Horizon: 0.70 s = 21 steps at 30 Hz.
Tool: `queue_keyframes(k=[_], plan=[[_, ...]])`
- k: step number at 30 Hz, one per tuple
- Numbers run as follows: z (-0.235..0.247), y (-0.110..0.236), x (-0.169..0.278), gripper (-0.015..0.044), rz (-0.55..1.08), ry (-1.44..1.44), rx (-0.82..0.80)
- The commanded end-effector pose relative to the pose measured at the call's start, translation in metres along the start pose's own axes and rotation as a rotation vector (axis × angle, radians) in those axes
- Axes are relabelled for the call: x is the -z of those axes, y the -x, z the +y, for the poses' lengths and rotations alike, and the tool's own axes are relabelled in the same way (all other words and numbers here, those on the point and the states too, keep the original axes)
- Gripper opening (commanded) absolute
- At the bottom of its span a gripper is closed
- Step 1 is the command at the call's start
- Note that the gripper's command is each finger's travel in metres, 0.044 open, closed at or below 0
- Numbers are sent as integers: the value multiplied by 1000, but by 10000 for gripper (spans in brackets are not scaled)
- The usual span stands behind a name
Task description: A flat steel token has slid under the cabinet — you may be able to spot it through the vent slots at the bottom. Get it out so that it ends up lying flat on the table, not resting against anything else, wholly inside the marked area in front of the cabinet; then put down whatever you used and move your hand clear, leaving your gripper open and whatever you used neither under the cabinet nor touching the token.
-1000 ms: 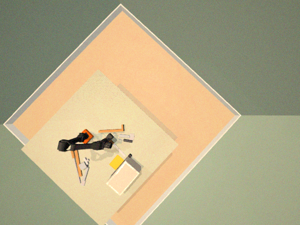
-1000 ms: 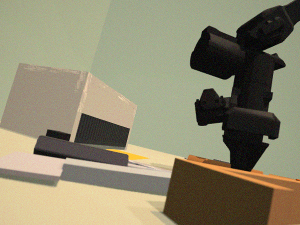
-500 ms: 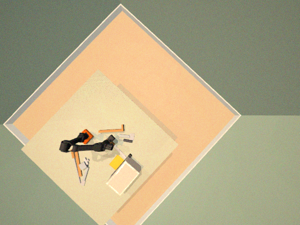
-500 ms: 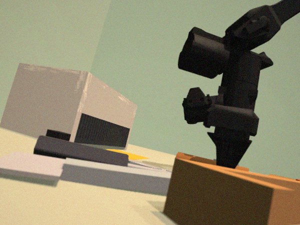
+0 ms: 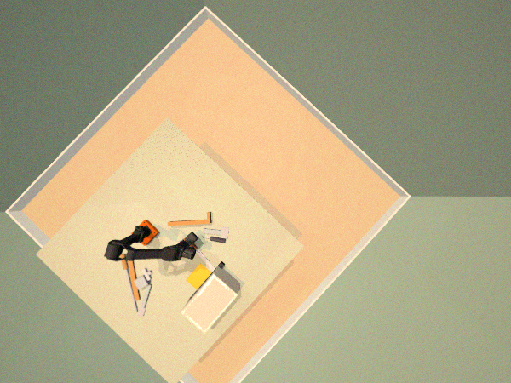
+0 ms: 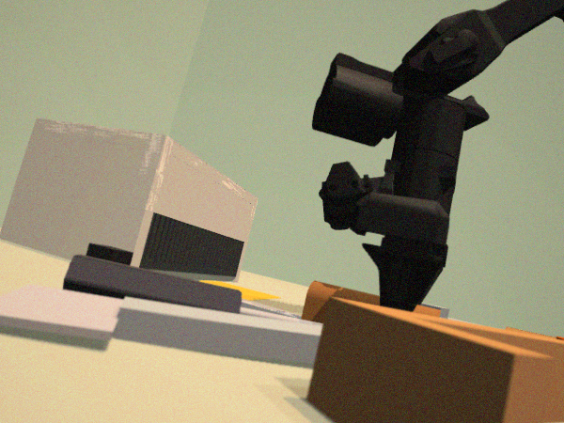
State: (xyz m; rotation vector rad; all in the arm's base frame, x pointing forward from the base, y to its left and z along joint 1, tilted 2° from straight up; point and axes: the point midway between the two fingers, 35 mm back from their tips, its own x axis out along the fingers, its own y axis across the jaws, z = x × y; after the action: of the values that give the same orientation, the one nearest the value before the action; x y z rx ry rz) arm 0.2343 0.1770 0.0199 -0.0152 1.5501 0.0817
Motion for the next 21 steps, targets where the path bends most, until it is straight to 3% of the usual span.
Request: queue_keyframes(k=[1, 21], plan=[[0, 0, -7, 0, 0, 1, -3], [0, 1, -33, 0, -2, -1, -2]])
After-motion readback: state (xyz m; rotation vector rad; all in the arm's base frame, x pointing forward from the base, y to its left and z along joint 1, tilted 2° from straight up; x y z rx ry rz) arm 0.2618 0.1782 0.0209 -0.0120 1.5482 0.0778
